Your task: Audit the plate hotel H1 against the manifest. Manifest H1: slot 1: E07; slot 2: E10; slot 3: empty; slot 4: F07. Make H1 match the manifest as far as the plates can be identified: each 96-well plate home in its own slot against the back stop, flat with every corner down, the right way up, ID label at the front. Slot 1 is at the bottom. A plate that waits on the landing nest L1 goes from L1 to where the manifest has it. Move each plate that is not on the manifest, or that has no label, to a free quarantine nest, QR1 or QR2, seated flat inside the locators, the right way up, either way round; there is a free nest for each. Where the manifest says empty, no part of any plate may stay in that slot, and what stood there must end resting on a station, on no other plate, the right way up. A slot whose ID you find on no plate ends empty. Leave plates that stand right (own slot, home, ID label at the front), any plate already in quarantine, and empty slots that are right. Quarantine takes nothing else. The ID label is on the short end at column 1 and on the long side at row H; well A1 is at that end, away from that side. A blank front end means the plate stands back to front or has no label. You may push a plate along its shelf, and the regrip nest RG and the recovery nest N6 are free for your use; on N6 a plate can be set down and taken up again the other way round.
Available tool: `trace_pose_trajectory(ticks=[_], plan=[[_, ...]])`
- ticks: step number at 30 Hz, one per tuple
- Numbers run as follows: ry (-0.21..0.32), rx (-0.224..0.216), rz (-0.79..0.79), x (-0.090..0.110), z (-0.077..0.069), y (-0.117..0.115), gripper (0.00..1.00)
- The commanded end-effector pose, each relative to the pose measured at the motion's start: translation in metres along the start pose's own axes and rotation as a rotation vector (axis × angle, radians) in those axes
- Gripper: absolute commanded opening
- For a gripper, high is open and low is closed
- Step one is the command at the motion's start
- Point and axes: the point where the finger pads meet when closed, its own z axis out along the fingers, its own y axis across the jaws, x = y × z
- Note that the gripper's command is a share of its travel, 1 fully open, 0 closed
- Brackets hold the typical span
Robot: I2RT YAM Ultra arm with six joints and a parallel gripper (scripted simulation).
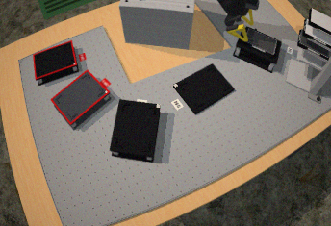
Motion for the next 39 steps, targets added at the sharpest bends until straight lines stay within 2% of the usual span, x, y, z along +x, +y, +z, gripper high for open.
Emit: trace_pose_trajectory(ticks=[1, 27, 29, 30, 31, 34, 35, 39], plan=[[0.001, 0.000, 0.001, -0.004, -0.010, 0.000, 1.00], [0.001, 0.000, 0.001, -0.028, -0.040, 0.000, 1.00], [0.001, 0.000, 0.001, -0.028, -0.040, 0.000, 1.00], [-0.014, -0.001, 0.008, -0.035, -0.038, 0.002, 1.00], [-0.001, 0.000, 0.001, -0.031, -0.042, 0.000, 1.00], [0.000, 0.000, 0.001, -0.033, -0.047, 0.000, 1.00], [-0.007, -0.003, 0.030, -0.052, -0.035, 0.001, 1.00], [0.098, -0.003, 0.030, -0.062, -0.026, 0.001, 1.00]])
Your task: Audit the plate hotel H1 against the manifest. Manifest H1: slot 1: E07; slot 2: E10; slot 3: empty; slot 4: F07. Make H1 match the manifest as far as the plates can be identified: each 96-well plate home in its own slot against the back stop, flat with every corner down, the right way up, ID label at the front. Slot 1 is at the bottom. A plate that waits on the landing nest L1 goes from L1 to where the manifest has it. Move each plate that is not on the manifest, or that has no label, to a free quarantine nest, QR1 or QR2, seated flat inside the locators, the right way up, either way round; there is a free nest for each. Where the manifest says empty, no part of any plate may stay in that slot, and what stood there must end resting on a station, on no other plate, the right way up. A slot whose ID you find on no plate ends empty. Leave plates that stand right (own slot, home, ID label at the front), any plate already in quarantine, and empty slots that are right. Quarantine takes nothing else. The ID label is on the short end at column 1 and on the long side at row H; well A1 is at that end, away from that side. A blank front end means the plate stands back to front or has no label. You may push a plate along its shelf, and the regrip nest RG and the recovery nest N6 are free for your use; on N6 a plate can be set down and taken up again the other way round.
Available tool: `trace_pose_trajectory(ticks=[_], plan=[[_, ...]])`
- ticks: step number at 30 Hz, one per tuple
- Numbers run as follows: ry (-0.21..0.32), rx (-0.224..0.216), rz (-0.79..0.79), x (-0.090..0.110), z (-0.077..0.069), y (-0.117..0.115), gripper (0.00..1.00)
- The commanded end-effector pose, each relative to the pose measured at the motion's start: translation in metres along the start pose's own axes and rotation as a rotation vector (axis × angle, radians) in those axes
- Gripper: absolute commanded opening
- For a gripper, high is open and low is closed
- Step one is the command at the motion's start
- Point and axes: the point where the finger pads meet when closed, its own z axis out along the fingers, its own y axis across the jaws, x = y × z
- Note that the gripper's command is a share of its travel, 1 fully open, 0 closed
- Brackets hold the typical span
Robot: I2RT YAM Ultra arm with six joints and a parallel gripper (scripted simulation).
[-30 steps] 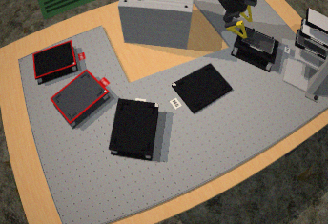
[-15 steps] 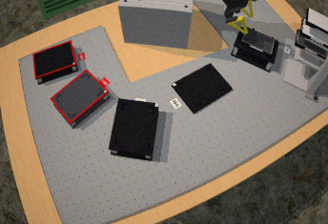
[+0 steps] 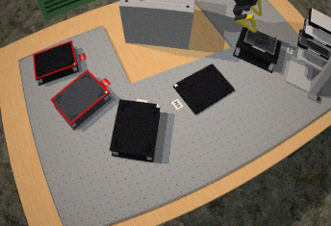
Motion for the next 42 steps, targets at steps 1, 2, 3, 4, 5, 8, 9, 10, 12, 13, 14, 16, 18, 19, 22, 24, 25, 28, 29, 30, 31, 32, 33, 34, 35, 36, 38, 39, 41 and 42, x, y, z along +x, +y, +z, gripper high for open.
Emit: trace_pose_trajectory(ticks=[1, 2, 3, 4, 5, 8, 9, 10, 12, 13, 14, 16, 18, 19, 22, 24, 25, 28, 29, 30, 31, 32, 33, 34, 35, 36, 38, 39, 41, 42], plan=[[0.101, -0.004, 0.005, -0.008, 0.007, 0.001, 1.00], [0.128, -0.004, 0.005, -0.011, 0.009, 0.001, 1.00], [0.154, -0.003, 0.005, -0.013, 0.012, 0.001, 1.00], [0.181, -0.003, 0.005, -0.016, 0.014, 0.001, 1.00], [0.207, -0.003, 0.005, -0.018, 0.017, 0.001, 1.00], [0.259, 0.000, -0.004, -0.010, 0.022, 0.001, 1.00], [0.295, 0.003, -0.006, -0.008, 0.025, 0.000, 1.00], [0.321, 0.003, -0.006, -0.011, 0.028, 0.000, 1.00], [0.374, 0.004, -0.005, -0.015, 0.033, 0.000, 1.00], [0.401, 0.004, -0.005, -0.017, 0.035, 0.000, 1.00], [0.427, 0.004, -0.005, -0.019, 0.038, 0.000, 1.00], [0.481, 0.005, -0.005, -0.022, 0.040, 0.000, 1.00], [0.533, 0.002, -0.009, -0.022, 0.040, 0.002, 1.00], [0.559, 0.001, -0.011, -0.022, 0.039, 0.003, 1.00], [0.641, 0.006, -0.004, -0.022, 0.040, 0.000, 1.00], [0.641, 0.006, -0.004, -0.022, 0.040, 0.000, 1.00], [0.666, 0.001, -0.014, -0.022, 0.039, 0.004, 1.00], [0.748, 0.007, -0.003, -0.022, 0.040, 0.000, 1.00], [0.760, 0.007, -0.003, -0.022, 0.040, 0.000, 1.00], [0.758, 0.004, -0.010, -0.022, 0.039, 0.002, 1.00], [0.722, -0.005, -0.008, -0.036, 0.034, 0.005, 1.00], [0.722, -0.006, -0.010, -0.036, 0.034, 0.006, 1.00], [0.722, -0.006, -0.010, -0.036, 0.034, 0.006, 1.00], [0.722, -0.005, -0.009, -0.036, 0.034, 0.006, 1.00], [0.722, -0.005, -0.009, -0.036, 0.034, 0.006, 1.00], [0.722, -0.004, -0.010, -0.036, 0.034, 0.005, 1.00], [0.738, 0.003, -0.013, -0.027, 0.038, 0.003, 1.00], [0.765, 0.007, -0.018, -0.015, 0.040, 0.002, 1.00], [0.765, 0.007, -0.018, -0.015, 0.040, 0.002, 1.00], [0.727, 0.002, -0.008, -0.025, 0.042, 0.002, 1.00]])
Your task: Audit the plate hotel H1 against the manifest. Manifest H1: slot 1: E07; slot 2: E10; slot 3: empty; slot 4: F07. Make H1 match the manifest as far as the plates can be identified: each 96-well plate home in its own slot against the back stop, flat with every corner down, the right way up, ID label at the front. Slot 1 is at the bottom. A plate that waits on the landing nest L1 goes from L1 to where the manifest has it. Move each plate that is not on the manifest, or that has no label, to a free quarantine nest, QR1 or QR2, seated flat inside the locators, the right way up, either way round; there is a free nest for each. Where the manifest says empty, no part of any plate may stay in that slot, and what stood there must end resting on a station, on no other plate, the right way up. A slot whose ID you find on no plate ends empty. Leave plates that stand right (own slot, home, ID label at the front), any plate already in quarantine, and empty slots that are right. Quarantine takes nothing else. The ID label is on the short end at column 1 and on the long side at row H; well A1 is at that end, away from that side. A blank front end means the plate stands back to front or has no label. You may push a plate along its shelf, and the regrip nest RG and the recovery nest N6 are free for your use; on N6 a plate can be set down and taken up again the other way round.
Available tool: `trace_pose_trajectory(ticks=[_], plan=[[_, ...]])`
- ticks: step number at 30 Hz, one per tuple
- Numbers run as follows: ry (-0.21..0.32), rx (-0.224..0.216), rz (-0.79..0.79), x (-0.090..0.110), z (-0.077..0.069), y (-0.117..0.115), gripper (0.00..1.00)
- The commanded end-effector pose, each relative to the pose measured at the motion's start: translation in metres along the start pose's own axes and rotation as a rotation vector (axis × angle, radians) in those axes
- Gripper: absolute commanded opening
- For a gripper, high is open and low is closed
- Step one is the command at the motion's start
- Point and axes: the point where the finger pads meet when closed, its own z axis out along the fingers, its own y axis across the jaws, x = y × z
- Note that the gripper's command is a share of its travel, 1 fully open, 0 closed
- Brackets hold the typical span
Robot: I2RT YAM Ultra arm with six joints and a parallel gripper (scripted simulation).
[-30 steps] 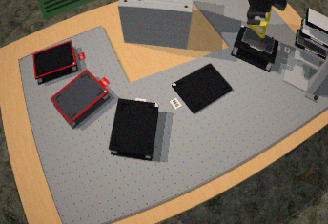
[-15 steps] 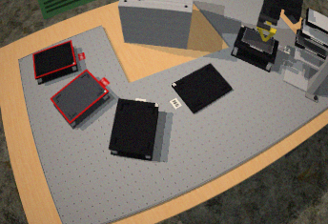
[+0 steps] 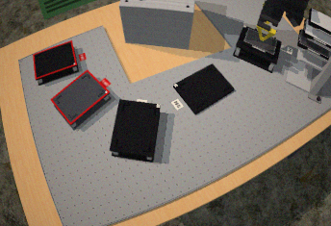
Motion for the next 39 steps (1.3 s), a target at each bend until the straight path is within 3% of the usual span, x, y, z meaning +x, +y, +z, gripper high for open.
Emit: trace_pose_trajectory(ticks=[1, 4, 7, 14, 17, 19, 22, 24, 29, 34, 36, 39], plan=[[-0.028, -0.009, 0.010, -0.009, -0.002, 0.001, 1.00], [-0.002, -0.003, 0.004, 0.000, 0.009, -0.001, 1.00], [-0.023, -0.007, -0.001, -0.005, 0.006, 0.001, 1.00], [-0.011, -0.004, -0.002, -0.001, 0.018, 0.000, 1.00], [-0.024, -0.007, -0.003, -0.003, 0.014, 0.001, 1.00], [-0.006, -0.003, -0.002, -0.001, 0.026, 0.000, 1.00], [-0.001, -0.002, 0.000, 0.001, 0.031, -0.001, 1.00], [-0.023, -0.007, 0.001, -0.004, 0.025, 0.000, 1.00], [-0.013, -0.005, 0.003, -0.005, 0.038, 0.000, 1.00], [-0.044, -0.011, -0.003, -0.012, 0.031, 0.004, 1.00], [-0.017, -0.005, -0.005, -0.006, 0.044, 0.003, 1.00], [-0.020, -0.006, 0.001, -0.008, 0.047, 0.001, 1.00]])
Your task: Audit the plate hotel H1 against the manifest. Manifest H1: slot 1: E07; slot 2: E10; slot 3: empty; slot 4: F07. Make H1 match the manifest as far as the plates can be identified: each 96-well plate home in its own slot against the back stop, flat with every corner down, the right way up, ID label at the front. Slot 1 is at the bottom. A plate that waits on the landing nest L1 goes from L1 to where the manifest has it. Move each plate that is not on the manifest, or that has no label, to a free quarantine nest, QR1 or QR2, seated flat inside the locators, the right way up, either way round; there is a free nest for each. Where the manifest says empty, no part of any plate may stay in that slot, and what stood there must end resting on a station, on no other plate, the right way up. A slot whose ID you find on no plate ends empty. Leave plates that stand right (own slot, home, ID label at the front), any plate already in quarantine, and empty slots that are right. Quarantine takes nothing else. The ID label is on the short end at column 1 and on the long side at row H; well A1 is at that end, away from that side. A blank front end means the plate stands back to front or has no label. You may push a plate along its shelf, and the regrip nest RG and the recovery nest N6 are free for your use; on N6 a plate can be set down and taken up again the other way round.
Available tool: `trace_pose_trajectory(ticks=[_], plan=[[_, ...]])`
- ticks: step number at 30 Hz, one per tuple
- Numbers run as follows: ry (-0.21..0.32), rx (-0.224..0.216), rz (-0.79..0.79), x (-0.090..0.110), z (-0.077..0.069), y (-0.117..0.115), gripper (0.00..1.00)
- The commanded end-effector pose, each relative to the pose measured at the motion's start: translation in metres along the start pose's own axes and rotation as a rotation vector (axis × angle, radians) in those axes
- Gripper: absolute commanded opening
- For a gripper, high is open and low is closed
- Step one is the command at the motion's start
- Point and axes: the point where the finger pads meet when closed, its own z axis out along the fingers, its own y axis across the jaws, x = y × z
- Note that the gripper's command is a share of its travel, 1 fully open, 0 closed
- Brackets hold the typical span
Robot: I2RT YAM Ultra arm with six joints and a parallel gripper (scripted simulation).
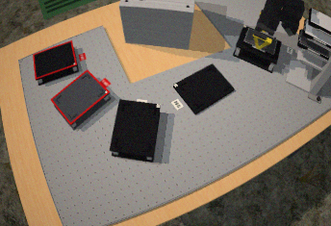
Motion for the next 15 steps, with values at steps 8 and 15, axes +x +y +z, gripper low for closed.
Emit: trace_pose_trajectory(ticks=[8, 15], plan=[[-0.040, -0.009, -0.001, -0.015, 0.009, 0.002, 1.00], [-0.044, -0.010, 0.000, -0.016, 0.014, 0.002, 1.00]])
